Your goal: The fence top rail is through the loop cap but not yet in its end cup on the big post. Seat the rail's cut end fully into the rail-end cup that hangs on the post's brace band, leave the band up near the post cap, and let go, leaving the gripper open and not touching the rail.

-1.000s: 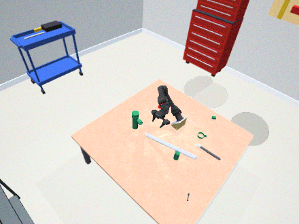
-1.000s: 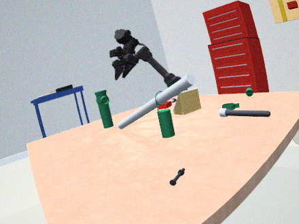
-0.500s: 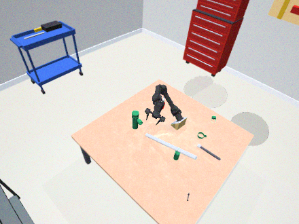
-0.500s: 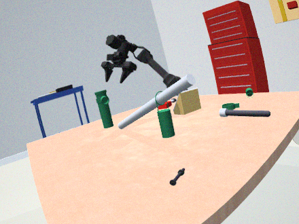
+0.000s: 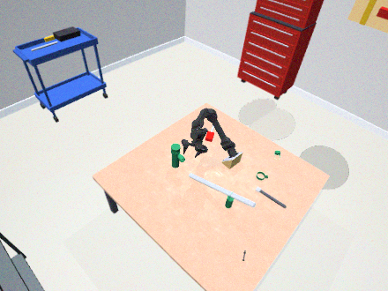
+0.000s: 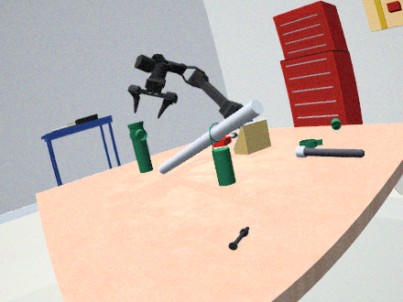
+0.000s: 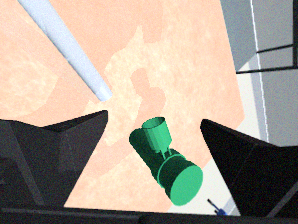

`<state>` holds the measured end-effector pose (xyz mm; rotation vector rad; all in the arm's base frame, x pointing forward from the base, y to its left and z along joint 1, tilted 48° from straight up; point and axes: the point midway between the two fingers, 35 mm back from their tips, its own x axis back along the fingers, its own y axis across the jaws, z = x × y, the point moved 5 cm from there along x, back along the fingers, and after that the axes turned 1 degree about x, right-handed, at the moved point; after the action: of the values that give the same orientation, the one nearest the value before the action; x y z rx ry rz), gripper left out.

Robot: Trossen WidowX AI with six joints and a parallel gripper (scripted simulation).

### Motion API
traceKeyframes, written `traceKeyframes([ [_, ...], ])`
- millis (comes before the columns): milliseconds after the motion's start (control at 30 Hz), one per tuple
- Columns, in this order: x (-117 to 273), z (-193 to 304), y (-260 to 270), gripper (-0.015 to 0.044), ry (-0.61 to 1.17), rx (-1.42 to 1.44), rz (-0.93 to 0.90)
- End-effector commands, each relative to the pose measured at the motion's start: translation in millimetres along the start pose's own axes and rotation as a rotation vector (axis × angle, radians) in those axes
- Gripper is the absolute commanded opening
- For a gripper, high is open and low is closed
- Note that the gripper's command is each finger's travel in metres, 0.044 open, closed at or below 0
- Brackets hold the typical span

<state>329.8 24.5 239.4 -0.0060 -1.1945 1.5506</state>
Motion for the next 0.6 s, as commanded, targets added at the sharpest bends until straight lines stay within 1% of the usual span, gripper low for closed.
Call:
traceKeyframes([
  [0, -6.5, 40.4, -15.6, 0.0440, 0.029, 0.432, 0.017],
  [467, -6.5, 40.4, -15.6, 0.0440, 0.029, 0.432, 0.017],
  [567, -14.1, 42.3, -12.0, 0.0440, 0.029, 0.432, 0.017],
])
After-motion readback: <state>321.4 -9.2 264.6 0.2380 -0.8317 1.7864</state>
